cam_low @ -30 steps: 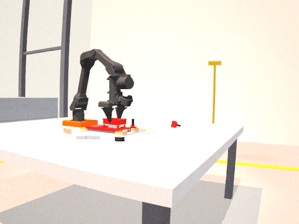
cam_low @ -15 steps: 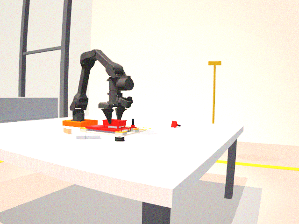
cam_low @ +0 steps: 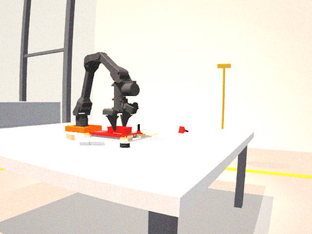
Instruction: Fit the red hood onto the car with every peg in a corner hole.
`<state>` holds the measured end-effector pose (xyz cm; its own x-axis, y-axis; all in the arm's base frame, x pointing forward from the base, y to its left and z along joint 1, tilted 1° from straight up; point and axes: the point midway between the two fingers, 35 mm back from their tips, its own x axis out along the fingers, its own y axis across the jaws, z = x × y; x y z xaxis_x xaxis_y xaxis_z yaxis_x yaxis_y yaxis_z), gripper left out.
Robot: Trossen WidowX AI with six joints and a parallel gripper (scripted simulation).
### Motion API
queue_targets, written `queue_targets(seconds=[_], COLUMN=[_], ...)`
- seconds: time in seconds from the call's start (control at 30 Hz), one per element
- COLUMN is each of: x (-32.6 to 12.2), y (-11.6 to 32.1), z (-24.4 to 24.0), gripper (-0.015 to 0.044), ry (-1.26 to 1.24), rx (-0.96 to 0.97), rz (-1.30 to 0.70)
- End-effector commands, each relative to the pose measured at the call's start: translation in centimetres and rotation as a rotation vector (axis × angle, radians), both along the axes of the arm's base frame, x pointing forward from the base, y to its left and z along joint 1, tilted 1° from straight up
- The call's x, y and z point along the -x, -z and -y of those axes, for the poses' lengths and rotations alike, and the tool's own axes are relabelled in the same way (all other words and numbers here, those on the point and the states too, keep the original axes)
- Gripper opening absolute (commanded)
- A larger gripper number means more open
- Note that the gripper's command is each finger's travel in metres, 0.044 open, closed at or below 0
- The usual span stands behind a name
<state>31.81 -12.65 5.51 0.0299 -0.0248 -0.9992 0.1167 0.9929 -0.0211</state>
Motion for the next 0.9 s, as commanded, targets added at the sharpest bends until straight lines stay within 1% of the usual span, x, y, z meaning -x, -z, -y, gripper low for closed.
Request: queue_targets(seconds=[0.0, 0.23, 0.77, 0.8, 0.87], x=[-0.01, 0.01, 0.01, 0.01, -0.01], y=[0.2, 0.08, 0.14, 0.14, -0.09], z=[0.02, 0.0, 0.0, 0.0, 0.01], gripper=[0.0, 0.0, 0.042, 0.044, 0.044], ry=[-0.004, 0.0, 0.0, 0.0, 0.0], rx=[0.001, 0.0, 0.0, 0.0, 0.0], rz=[0.0, 0.0, -0.001, -0.001, -0.001])
